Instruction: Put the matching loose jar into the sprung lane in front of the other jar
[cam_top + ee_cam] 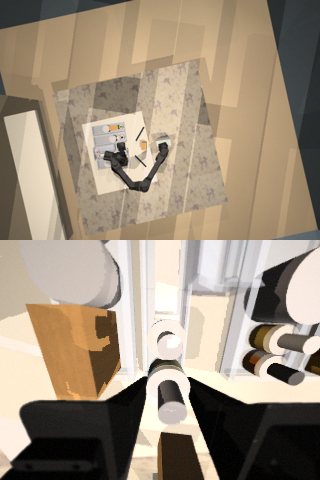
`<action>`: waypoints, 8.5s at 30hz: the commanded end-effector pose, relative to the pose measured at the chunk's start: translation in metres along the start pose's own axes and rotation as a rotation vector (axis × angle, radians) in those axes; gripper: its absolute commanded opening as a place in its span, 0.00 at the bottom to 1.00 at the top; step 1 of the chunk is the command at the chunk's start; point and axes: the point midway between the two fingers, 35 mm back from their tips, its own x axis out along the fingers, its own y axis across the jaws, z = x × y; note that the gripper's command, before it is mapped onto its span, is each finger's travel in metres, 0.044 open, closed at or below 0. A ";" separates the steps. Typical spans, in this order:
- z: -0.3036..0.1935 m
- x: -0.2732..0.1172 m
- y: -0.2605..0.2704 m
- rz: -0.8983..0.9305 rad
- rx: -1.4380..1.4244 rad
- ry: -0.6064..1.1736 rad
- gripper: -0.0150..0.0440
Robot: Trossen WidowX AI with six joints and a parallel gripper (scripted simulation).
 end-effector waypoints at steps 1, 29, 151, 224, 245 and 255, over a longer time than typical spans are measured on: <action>0.009 -0.004 0.001 0.002 -0.009 -0.020 0.25; 0.012 -0.005 0.002 0.002 -0.009 -0.020 0.25; 0.014 0.022 0.004 0.003 -0.009 -0.020 0.25; 0.002 0.025 0.002 0.003 -0.009 -0.020 0.25; 0.003 0.025 0.002 0.003 -0.009 -0.020 0.73; 0.003 0.005 0.002 0.002 -0.009 -0.020 0.73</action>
